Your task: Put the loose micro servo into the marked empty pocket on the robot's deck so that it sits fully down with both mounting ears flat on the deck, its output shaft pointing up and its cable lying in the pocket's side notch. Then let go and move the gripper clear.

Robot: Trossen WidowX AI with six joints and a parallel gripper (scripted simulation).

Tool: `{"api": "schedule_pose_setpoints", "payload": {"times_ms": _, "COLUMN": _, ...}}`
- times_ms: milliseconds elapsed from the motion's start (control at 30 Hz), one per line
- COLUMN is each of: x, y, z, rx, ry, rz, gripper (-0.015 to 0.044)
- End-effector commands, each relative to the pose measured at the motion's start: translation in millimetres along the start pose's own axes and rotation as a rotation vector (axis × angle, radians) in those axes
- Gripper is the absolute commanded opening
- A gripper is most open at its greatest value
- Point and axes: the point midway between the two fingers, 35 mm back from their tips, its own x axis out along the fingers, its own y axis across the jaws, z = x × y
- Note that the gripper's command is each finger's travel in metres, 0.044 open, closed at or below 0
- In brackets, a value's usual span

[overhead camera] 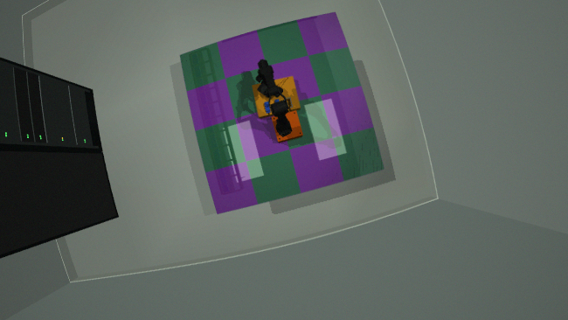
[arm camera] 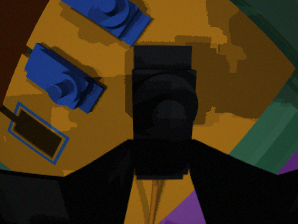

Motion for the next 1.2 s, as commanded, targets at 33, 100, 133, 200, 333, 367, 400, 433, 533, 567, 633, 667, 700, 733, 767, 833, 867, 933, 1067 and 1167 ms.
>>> {"api": "schedule_pose_setpoints", "payload": {"times_ms": 33, "x": -3, "y": 15, "z": -22, "rx": -0.004, "ry": 0.007, "rz": -0.010, "gripper": 0.0000}}
{"api": "schedule_pose_setpoints", "payload": {"times_ms": 100, "x": -3, "y": 20, "z": -31, "rx": -0.004, "ry": 0.008, "rz": -0.010, "gripper": 0.0000}}
{"api": "schedule_pose_setpoints", "payload": {"times_ms": 133, "x": -3, "y": 23, "z": -35, "rx": -0.004, "ry": 0.009, "rz": -0.009, "gripper": 0.0000}}
{"api": "schedule_pose_setpoints", "payload": {"times_ms": 200, "x": -3, "y": 29, "z": -43, "rx": -0.004, "ry": 0.009, "rz": -0.009, "gripper": 0.0000}}
{"api": "schedule_pose_setpoints", "payload": {"times_ms": 333, "x": -3, "y": 41, "z": -60, "rx": -0.004, "ry": 0.011, "rz": -0.007, "gripper": 0.0000}}
{"api": "schedule_pose_setpoints", "payload": {"times_ms": 367, "x": -3, "y": 44, "z": -64, "rx": -0.004, "ry": 0.012, "rz": -0.007, "gripper": 0.0000}}
{"api": "schedule_pose_setpoints", "payload": {"times_ms": 400, "x": -3, "y": 47, "z": -68, "rx": -0.004, "ry": 0.012, "rz": -0.007, "gripper": 0.0000}}
{"api": "schedule_pose_setpoints", "payload": {"times_ms": 433, "x": -3, "y": 50, "z": -73, "rx": -0.004, "ry": 0.013, "rz": -0.006, "gripper": 0.0000}}
{"api": "schedule_pose_setpoints", "payload": {"times_ms": 533, "x": -3, "y": 57, "z": -82, "rx": -0.004, "ry": 0.014, "rz": -0.006, "gripper": 0.0000}}
{"api": "schedule_pose_setpoints", "payload": {"times_ms": 567, "x": -3, "y": 58, "z": -83, "rx": -0.004, "ry": 0.014, "rz": -0.006, "gripper": 0.0000}}
{"api": "schedule_pose_setpoints", "payload": {"times_ms": 633, "x": -3, "y": 58, "z": -83, "rx": -0.004, "ry": 0.014, "rz": -0.006, "gripper": 0.0000}}
{"api": "schedule_pose_setpoints", "payload": {"times_ms": 667, "x": -3, "y": 58, "z": -83, "rx": 0.002, "ry": 0.014, "rz": -0.006, "gripper": 0.0000}}
{"api": "schedule_pose_setpoints", "payload": {"times_ms": 700, "x": -3, "y": 58, "z": -83, "rx": 0.013, "ry": 0.014, "rz": -0.006, "gripper": 0.0000}}
{"api": "schedule_pose_setpoints", "payload": {"times_ms": 733, "x": -3, "y": 58, "z": -83, "rx": 0.030, "ry": 0.014, "rz": -0.006, "gripper": 0.0000}}
{"api": "schedule_pose_setpoints", "payload": {"times_ms": 767, "x": -3, "y": 58, "z": -83, "rx": 0.053, "ry": 0.014, "rz": -0.006, "gripper": 0.0000}}
{"api": "schedule_pose_setpoints", "payload": {"times_ms": 833, "x": -3, "y": 58, "z": -83, "rx": 0.114, "ry": 0.013, "rz": -0.007, "gripper": 0.0000}}
{"api": "schedule_pose_setpoints", "payload": {"times_ms": 867, "x": -3, "y": 58, "z": -83, "rx": 0.149, "ry": 0.013, "rz": -0.007, "gripper": 0.0000}}
{"api": "schedule_pose_setpoints", "payload": {"times_ms": 933, "x": -3, "y": 58, "z": -83, "rx": 0.218, "ry": 0.013, "rz": -0.007, "gripper": 0.0000}}
{"api": "schedule_pose_setpoints", "payload": {"times_ms": 1067, "x": -3, "y": 58, "z": -83, "rx": 0.357, "ry": 0.013, "rz": -0.008, "gripper": 0.0000}}
{"api": "schedule_pose_setpoints", "payload": {"times_ms": 1167, "x": -3, "y": 58, "z": -83, "rx": 0.462, "ry": 0.012, "rz": -0.009, "gripper": 0.0000}}
